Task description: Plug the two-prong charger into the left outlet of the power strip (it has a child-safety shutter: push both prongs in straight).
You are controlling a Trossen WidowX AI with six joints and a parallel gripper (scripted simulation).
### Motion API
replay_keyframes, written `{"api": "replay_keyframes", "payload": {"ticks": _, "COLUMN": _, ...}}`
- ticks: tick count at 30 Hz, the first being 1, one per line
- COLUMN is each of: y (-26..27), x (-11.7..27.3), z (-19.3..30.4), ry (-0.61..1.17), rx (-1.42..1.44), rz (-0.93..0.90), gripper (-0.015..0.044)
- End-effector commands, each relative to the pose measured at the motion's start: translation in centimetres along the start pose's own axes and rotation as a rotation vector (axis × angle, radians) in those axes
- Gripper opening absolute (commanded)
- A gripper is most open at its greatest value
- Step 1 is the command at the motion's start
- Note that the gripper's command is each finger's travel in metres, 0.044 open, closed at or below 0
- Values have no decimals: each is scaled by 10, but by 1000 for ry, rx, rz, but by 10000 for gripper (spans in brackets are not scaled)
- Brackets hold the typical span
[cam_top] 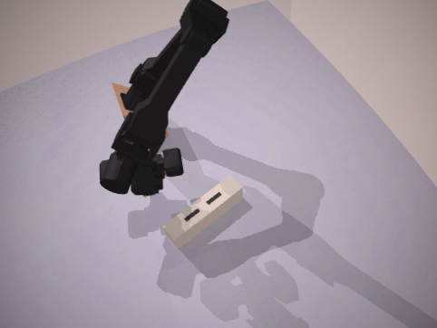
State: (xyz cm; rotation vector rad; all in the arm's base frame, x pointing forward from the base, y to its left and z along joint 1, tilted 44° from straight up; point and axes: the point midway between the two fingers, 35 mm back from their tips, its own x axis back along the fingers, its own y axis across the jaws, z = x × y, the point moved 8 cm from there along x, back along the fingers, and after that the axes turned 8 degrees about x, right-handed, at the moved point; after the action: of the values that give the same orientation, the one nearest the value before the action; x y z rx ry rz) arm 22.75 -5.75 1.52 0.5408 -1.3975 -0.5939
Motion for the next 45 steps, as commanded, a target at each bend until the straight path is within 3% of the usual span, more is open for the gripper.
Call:
{"api": "replay_keyframes", "payload": {"ticks": 1, "y": 10, "x": -2, "z": 0, "ry": -7, "rx": 55, "rz": 3, "gripper": 0}}
{"api": "replay_keyframes", "payload": {"ticks": 45, "y": 90, "x": -30, "z": 17, "ry": -6, "rx": 481, "rz": 3, "gripper": 0}}
